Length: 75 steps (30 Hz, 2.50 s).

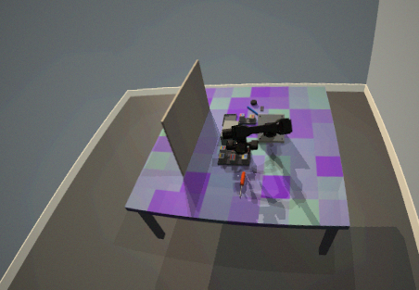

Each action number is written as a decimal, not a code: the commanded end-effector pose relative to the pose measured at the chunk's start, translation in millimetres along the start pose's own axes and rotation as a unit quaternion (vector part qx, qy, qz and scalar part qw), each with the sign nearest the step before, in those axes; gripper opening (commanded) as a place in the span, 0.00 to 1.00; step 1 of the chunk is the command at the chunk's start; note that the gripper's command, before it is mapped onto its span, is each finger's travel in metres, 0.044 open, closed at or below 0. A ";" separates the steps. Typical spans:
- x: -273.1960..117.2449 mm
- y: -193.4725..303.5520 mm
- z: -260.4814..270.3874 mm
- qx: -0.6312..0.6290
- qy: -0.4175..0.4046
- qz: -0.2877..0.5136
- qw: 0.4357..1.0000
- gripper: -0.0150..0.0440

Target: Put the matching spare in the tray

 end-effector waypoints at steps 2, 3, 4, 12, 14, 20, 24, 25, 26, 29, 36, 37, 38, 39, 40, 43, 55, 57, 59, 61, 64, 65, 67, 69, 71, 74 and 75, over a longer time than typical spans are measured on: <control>9.1 0.9 0.4 0.002 0.000 0.002 1.000 0.76; 10.7 0.9 0.4 0.002 0.000 0.002 1.000 0.76; 12.3 0.8 0.4 0.002 0.000 0.002 1.000 0.76; 25.1 0.0 0.7 0.002 0.001 0.001 1.000 0.76; 28.2 -0.3 0.9 0.002 0.001 0.000 1.000 0.76; 37.7 -1.4 1.7 0.002 0.002 -0.002 1.000 0.76; 43.9 -2.4 2.5 0.002 0.003 -0.004 1.000 0.76; 45.4 -2.7 2.7 0.002 0.003 -0.005 1.000 0.76; 47.0 -2.9 2.9 0.003 0.003 -0.005 1.000 0.76; 49.2 -3.3 3.3 0.003 0.004 -0.006 1.000 0.76; 49.2 -3.3 3.3 0.003 0.004 -0.006 1.000 0.76; 48.3 -4.0 3.1 0.001 0.003 -0.008 1.000 0.72; 48.3 -4.0 3.1 0.001 0.003 -0.008 1.000 0.67; 48.3 -4.0 3.1 0.001 0.003 -0.008 1.000 0.63; 48.3 -4.0 3.1 0.001 0.003 -0.008 1.000 0.58; 48.3 -4.0 3.1 0.001 0.003 -0.008 1.000 0.52; 48.3 -4.0 3.1 0.001 0.003 -0.008 1.000 0.25; 48.3 -4.0 3.1 0.001 0.003 -0.008 1.000 0.25; 48.3 -4.0 3.1 0.001 0.003 -0.008 1.000 0.25; 48.3 -4.0 3.1 0.001 0.003 -0.008 1.000 0.25; 42.7 -2.9 2.2 0.000 0.002 -0.006 1.000 0.25; 38.8 -2.3 1.8 0.000 0.002 -0.004 1.000 0.25; 31.1 -1.2 1.0 0.000 0.001 -0.002 1.000 0.25; 23.3 -0.4 0.5 0.001 0.000 0.000 1.000 0.25; 15.5 0.2 0.3 0.001 0.000 0.001 1.000 0.25; 3.6 0.6 0.4 0.001 0.000 0.001 1.000 0.25; -0.4 0.6 0.6 0.002 0.000 0.001 1.000 0.25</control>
Point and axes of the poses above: the point midway between the two fingers, 35 mm back from their tips, its own x axis out along the fingers, its own z axis across the jaws, y = z × x, the point moved 5 cm from there along -x, back along the fingers, and after that the axes turned 14 degrees about -x, right-handed, at the moved point
